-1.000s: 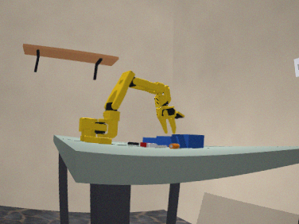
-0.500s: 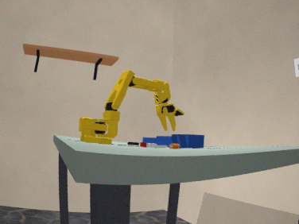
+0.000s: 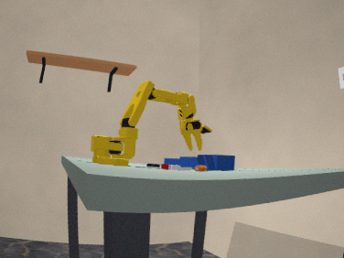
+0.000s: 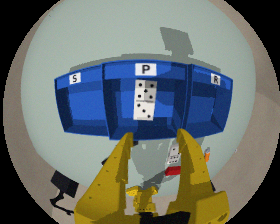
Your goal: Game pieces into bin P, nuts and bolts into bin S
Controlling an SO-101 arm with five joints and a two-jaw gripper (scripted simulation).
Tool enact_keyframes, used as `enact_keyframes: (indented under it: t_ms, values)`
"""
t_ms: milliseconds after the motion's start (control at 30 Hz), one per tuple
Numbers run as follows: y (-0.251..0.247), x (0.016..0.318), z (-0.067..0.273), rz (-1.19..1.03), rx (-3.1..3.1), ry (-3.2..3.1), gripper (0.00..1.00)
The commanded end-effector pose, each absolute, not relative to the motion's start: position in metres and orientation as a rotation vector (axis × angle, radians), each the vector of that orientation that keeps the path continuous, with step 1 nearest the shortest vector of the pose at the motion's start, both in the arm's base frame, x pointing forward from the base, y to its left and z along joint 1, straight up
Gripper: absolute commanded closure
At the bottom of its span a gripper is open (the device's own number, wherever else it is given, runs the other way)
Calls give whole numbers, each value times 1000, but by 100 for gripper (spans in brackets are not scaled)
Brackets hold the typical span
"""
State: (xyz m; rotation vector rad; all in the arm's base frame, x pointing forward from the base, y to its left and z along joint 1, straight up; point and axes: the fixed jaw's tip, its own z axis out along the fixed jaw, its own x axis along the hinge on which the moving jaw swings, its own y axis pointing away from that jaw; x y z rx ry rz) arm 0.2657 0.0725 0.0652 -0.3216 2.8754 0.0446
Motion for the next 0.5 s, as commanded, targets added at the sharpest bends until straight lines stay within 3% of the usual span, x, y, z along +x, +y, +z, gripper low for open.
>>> enact_keyframes:
  t_ms: [0,467]
  values:
    - [73,270,85,57,-311,2803,77]
    - [21,227,75,-13,-329,2954,73]
